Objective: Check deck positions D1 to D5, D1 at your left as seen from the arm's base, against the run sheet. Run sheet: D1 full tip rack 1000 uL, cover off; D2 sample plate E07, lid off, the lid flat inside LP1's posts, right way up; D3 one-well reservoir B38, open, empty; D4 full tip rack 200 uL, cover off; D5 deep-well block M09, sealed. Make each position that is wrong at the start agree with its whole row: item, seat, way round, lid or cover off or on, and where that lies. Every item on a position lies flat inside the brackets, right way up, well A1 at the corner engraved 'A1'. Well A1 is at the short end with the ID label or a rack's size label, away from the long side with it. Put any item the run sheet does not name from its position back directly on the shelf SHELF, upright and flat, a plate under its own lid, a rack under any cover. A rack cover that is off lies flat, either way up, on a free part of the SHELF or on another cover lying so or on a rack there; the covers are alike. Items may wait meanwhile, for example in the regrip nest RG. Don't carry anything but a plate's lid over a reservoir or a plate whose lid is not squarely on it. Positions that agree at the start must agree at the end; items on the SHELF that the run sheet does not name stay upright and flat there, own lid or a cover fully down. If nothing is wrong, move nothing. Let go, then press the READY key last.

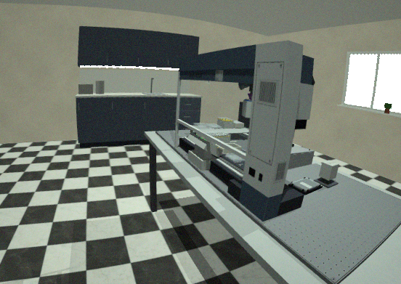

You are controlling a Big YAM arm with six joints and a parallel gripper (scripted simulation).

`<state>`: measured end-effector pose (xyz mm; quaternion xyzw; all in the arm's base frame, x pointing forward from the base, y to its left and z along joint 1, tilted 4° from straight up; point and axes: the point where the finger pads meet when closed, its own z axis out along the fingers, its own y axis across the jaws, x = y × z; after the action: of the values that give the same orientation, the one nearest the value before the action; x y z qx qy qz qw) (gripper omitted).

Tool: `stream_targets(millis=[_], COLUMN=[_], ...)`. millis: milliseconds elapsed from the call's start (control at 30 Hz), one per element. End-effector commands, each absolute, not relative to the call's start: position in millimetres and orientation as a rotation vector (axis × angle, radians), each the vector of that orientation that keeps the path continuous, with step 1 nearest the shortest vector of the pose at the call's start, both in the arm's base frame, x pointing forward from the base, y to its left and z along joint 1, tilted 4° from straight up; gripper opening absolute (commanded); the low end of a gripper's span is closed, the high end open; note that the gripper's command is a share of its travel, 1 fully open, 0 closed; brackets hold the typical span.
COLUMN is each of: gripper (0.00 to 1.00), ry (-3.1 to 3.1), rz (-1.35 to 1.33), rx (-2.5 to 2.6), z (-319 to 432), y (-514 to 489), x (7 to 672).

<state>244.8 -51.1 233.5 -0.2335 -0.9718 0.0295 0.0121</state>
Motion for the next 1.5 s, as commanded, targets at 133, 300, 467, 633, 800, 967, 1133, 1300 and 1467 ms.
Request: stream_targets(millis=[133,300,467,633,800,967,1133,1300,1467], gripper=[0.0,0.0,0.0,0.0,0.0,0.0,0.0,0.0,0.0], ry=[-3.121,-3.136,-3.142,-3.144,-3.146,-3.146,-3.108,-3.12,-3.154], rz=[0.088,0.088,0.088,0.088,0.091,0.091,0.076,0.079,0.074], rx=[-0.444,-0.287,-0.193,-0.121,-0.14,-0.14,-0.057,-0.058,-0.06], z=[250.8,250.8,250.8,250.8,249.1,249.1,236.7,240.3,248.6], y=[-51.8,-51.8,-51.8,-51.9,-52.3,-52.3,-27.5,-3.0,17.9], x=[254.7,254.7,254.7,254.7,253.8,253.8,245.5,255.4,265.2])
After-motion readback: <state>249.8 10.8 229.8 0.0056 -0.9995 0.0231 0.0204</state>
